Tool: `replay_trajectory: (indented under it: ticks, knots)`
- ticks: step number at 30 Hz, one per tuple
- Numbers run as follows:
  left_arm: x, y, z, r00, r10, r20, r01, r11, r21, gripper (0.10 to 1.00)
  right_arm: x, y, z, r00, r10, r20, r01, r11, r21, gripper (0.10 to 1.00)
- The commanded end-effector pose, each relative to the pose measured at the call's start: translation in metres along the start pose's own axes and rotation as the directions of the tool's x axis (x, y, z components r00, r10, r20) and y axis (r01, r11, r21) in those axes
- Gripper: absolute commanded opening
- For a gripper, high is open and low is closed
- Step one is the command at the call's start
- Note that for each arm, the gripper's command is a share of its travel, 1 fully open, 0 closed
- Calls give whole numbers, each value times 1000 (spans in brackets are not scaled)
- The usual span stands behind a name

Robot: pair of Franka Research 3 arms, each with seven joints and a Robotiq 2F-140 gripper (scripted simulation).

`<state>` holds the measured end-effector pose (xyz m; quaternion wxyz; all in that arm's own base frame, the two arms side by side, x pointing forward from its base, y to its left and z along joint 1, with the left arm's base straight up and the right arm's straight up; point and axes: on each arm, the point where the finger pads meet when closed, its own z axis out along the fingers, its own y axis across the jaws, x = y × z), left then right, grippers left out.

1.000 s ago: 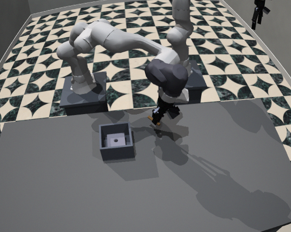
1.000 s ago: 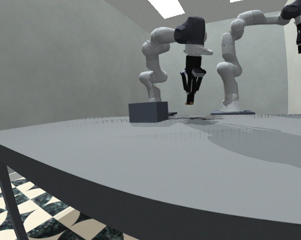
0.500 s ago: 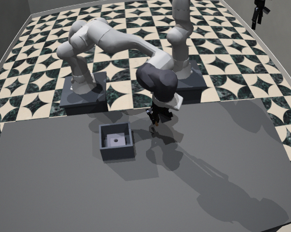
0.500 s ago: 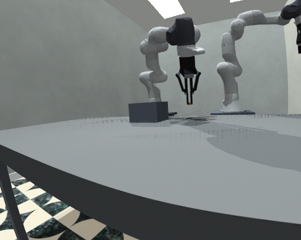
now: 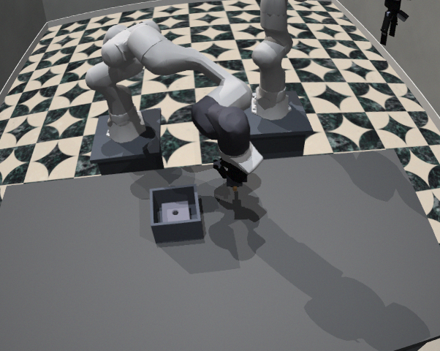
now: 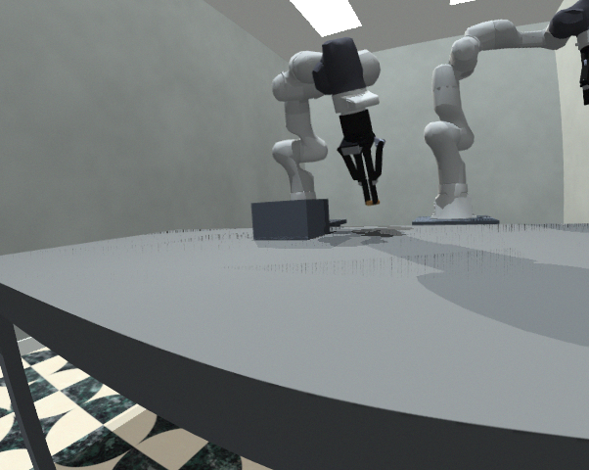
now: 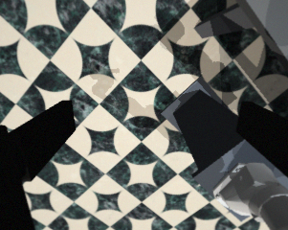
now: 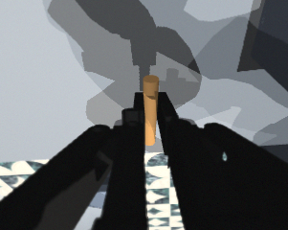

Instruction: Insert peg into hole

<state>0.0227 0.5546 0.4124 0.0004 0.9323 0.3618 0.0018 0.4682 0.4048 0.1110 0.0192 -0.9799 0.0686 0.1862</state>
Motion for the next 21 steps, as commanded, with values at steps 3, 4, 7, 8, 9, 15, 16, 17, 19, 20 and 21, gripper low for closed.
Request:
replay_trajectory:
  ticks: [3, 4, 7, 8, 9, 15, 16, 17, 19, 20, 21]
  knots:
    - [-1, 0, -1, 1000, -6, 3, 6, 1000, 2, 1000, 3, -10, -2, 986, 166, -24, -164, 985, 52, 99]
    - [-1, 0, -1, 1000, -6, 3, 6, 1000, 2, 1000, 3, -10, -2, 985, 171, -24, -169, 984, 54, 99]
    - [-1, 0, -1, 1000, -6, 3, 6, 1000, 2, 1000, 3, -10, -2, 984, 177, -23, -176, 983, 57, 99]
    - [-1, 0, -1, 1000, -6, 3, 6, 1000, 2, 1000, 3, -10, -2, 984, 178, -23, -176, 983, 57, 99]
    - [-1, 0, -1, 1000, -6, 3, 6, 1000, 2, 1000, 3, -10, -2, 984, 178, -23, -176, 983, 57, 99]
    - [-1, 0, -1, 1000, -6, 3, 6, 1000, 2, 1000, 3, -10, -2, 984, 178, -23, -176, 983, 57, 99]
    - [-1, 0, -1, 1000, -6, 3, 6, 1000, 2, 1000, 3, -10, -2, 984, 178, -23, -176, 983, 57, 99]
    - [-1, 0, -1, 1000, -6, 3, 6, 1000, 2, 1000, 3, -10, -2, 984, 178, -23, -176, 983, 57, 99]
    - [-1, 0, -1, 1000, -6, 3, 6, 1000, 2, 1000, 3, -10, -2, 984, 178, -23, -176, 983, 57, 99]
    - [-1, 0, -1, 1000, -6, 3, 6, 1000, 2, 1000, 3, -10, -2, 984, 178, -23, -176, 983, 57, 99]
    - [-1, 0, -1, 1000, -6, 3, 6, 1000, 2, 1000, 3, -10, -2, 984, 178, -23, -176, 983, 57, 99]
